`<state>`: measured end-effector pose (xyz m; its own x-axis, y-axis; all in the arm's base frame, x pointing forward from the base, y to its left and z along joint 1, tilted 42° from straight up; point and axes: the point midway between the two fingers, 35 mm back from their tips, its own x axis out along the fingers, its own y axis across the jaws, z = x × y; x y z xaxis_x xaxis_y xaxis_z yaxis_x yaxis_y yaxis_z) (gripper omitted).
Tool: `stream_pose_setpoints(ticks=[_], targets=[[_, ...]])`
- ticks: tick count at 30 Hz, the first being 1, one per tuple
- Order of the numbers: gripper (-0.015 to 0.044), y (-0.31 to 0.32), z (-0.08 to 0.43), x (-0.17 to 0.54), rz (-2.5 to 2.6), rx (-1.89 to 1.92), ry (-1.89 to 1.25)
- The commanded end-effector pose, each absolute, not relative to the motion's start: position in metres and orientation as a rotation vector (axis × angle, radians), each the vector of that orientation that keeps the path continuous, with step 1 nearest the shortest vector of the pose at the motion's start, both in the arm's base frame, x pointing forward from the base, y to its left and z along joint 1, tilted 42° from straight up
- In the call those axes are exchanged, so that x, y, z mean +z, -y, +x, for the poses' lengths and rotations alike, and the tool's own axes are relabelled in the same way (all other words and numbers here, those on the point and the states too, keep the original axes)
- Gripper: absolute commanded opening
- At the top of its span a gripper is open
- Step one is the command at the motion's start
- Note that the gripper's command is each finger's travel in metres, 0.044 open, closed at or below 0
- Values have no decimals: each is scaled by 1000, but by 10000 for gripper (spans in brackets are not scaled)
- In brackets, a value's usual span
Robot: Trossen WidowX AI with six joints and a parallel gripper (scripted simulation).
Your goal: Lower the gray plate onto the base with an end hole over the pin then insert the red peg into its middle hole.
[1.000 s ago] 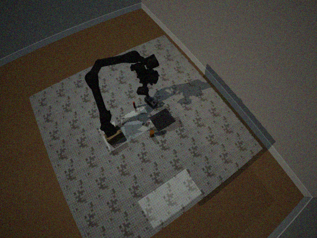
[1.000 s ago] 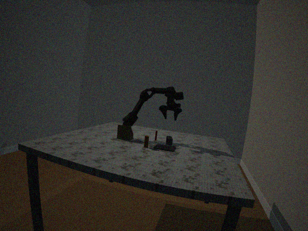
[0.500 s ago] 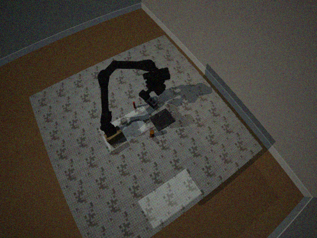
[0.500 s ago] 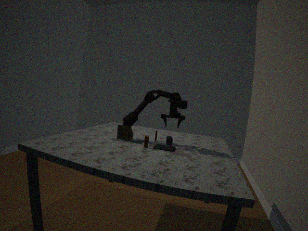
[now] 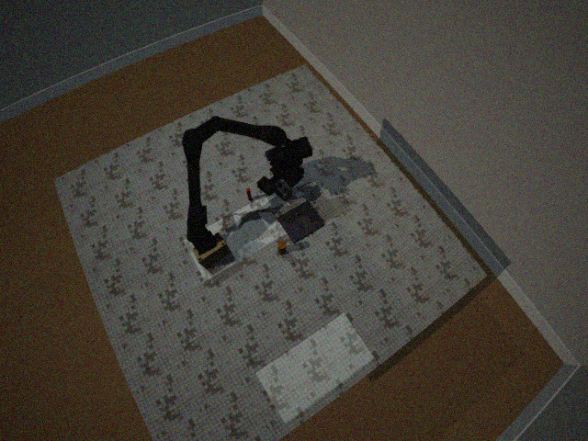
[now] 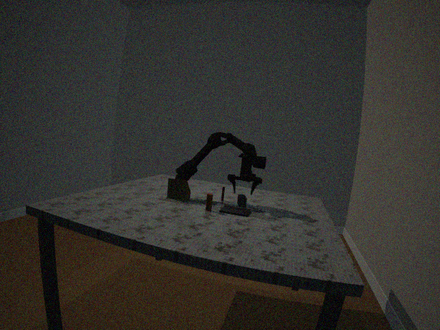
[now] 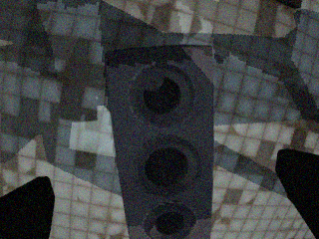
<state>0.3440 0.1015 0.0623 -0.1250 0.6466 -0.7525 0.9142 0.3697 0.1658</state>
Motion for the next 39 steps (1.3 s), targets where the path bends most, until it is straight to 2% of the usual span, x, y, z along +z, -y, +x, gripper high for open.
stream_pose_setpoints(ticks=[1,34,39], targets=[[440,-106,343,59,1366,-439,-1857],[440,-139,335,23,1368,-436,-1859],[309,-139,335,23,1368,-436,-1859]])
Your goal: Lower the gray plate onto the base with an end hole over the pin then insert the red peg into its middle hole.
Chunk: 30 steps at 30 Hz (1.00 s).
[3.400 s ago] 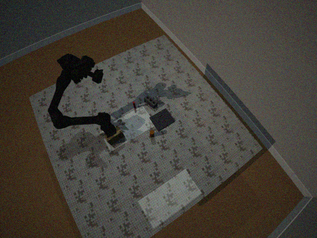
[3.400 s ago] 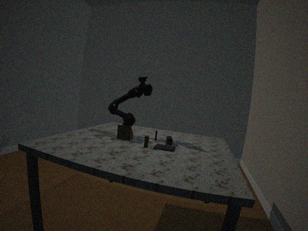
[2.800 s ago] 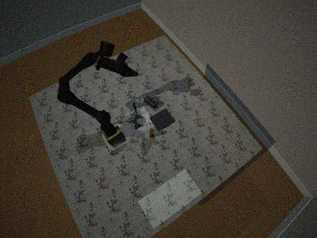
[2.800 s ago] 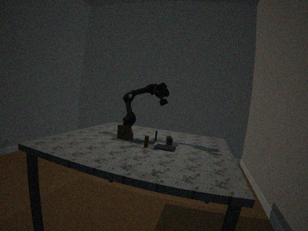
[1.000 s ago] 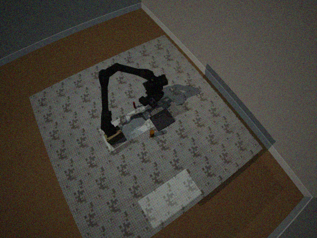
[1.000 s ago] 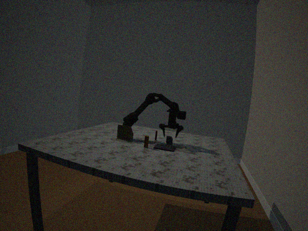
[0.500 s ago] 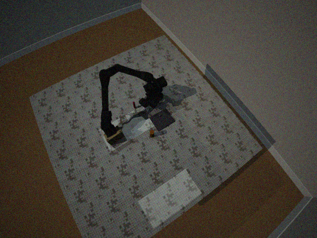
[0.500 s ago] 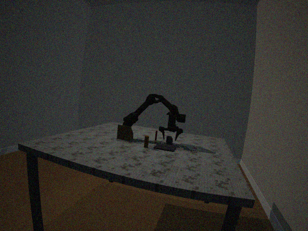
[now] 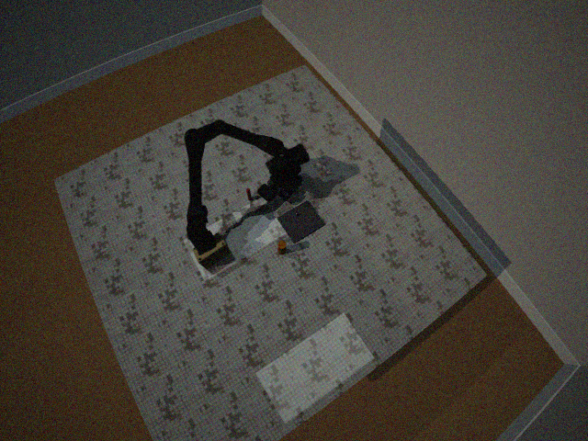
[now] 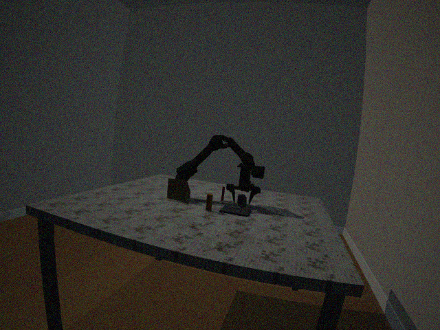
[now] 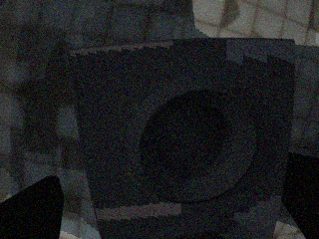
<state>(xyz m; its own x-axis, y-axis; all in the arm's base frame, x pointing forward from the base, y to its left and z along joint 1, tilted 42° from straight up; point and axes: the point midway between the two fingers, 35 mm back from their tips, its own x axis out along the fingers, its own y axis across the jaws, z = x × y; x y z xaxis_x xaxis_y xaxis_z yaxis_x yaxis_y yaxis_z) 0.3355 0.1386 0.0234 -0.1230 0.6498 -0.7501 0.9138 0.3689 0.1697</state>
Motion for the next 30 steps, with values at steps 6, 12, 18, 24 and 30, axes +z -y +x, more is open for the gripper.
stream_pose_setpoints(ticks=[6,12,18,24,30], targets=[[151,-139,335,23,1368,-436,-1859],[111,-139,335,23,1368,-436,-1859],[32,-139,335,23,1368,-436,-1859],[0,-128,341,34,1366,-438,-1856],[0,-116,346,47,1365,-441,-1853]])
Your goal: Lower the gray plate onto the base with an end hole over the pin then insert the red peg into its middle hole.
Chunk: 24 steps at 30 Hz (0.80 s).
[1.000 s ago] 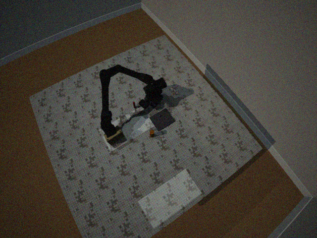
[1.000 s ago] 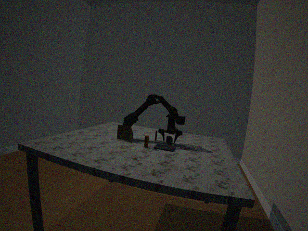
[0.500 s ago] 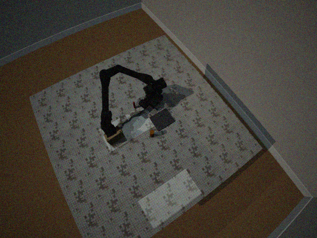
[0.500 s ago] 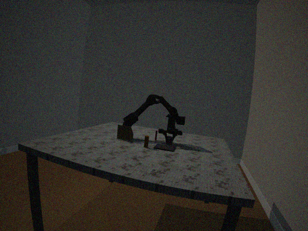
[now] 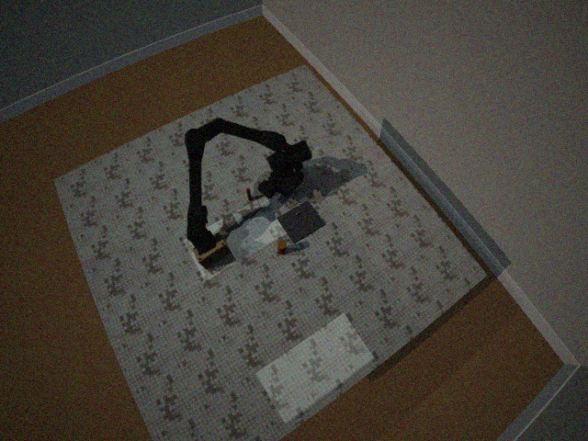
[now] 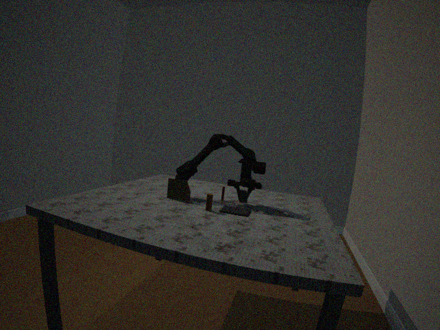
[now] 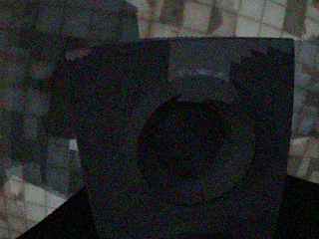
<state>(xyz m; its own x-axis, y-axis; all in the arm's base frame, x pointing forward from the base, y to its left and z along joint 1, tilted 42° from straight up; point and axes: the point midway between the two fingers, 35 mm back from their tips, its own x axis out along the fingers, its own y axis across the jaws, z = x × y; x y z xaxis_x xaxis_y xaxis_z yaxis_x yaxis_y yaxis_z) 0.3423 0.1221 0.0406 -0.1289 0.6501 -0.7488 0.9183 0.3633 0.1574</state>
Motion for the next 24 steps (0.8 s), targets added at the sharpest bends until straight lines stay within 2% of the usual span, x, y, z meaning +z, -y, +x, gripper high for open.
stream_pose_setpoints(ticks=[1,24], targets=[[0,-113,347,49,1364,-441,-1853],[0,-64,355,102,1362,-444,-1853]])
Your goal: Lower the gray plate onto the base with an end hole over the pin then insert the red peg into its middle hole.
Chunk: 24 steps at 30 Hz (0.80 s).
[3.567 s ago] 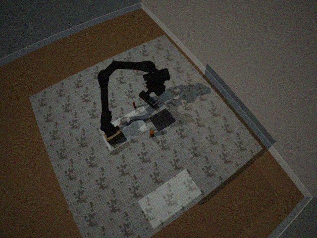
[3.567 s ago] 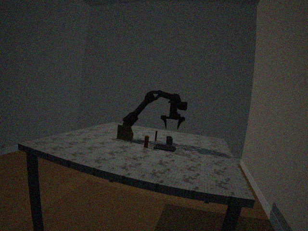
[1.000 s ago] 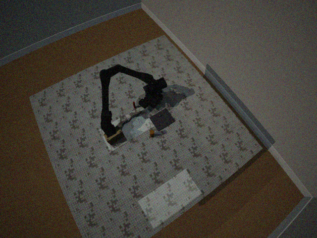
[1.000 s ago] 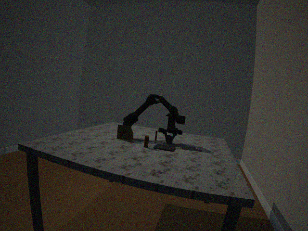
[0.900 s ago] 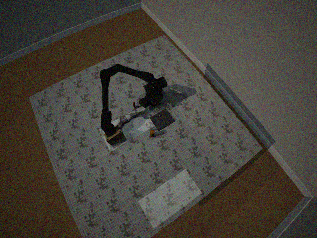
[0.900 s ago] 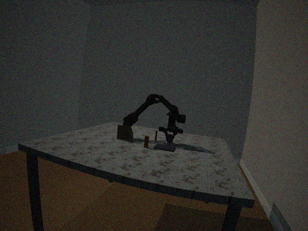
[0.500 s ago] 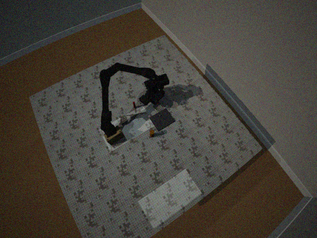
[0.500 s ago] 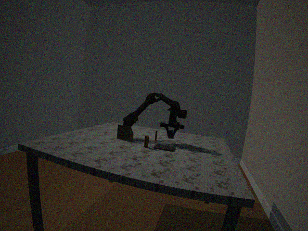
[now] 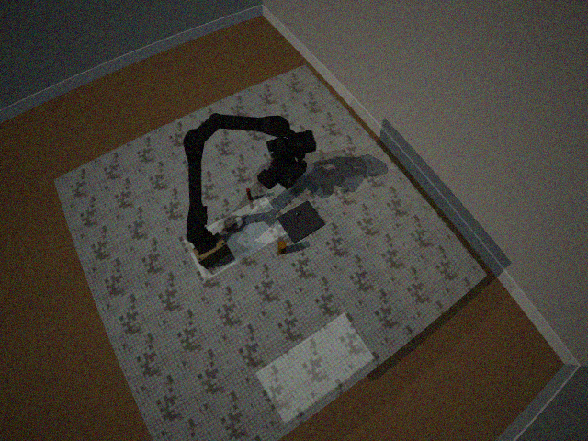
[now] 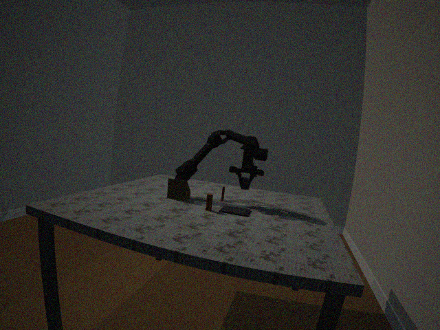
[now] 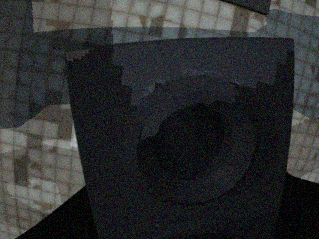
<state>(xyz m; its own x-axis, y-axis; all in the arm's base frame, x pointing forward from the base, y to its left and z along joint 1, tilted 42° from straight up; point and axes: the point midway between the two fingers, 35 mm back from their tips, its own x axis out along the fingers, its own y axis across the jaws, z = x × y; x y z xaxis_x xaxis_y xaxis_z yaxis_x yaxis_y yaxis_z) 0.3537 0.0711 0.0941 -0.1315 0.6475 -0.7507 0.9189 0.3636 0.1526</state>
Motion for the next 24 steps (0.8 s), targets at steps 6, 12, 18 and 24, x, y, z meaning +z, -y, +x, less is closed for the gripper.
stream_pose_setpoints(ticks=[6,12,18,24], targets=[[0,-51,355,117,1363,-443,-1855],[0,-47,355,118,1366,-446,-1856],[0,-41,358,103,1389,-475,-1854],[0,-34,361,87,1412,-505,-1853]])
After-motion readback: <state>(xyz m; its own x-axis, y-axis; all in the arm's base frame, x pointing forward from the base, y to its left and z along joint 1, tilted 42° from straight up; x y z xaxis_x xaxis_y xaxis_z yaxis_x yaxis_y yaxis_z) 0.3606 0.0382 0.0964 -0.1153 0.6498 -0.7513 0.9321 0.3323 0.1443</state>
